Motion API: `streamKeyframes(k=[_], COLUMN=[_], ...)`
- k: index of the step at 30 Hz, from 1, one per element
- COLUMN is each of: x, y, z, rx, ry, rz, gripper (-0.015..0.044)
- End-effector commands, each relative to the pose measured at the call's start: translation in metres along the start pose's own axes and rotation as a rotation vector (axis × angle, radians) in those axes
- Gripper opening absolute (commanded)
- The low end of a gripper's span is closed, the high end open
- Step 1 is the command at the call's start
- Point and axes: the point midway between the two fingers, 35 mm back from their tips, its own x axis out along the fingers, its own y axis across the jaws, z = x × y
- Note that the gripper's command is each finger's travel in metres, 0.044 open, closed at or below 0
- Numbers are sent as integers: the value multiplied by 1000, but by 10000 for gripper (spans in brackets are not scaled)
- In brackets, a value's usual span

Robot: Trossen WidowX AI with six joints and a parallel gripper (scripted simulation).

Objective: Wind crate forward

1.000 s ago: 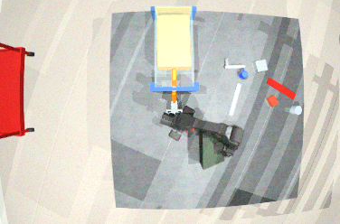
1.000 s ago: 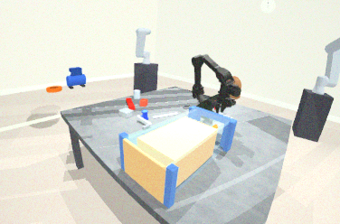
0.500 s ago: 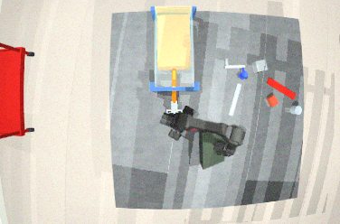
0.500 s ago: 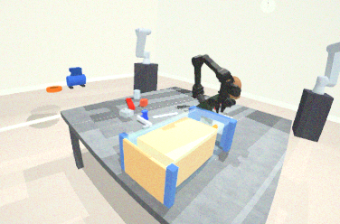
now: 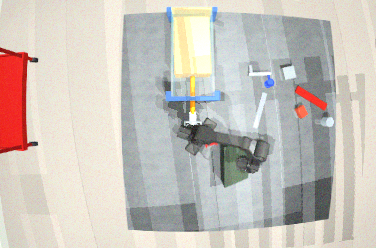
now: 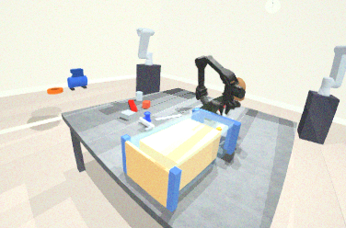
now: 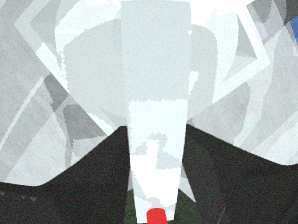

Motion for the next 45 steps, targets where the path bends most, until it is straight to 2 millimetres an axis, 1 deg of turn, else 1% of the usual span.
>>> streamKeyframes(k=[1,8,12,20,24,32,36,45], x=[4,4,4,4,4,4,4,4], y=[4,4,2,2,4,4,6,6], z=[0,0,0,0,0,0,0,0], rx=[59,77,39,39,82,82,126,136], ry=[6,5,6,6,5,5,5,5], rz=[14,16,12,12,16,16,20,21], gripper=[0,0,0,0,0,0,0,0])
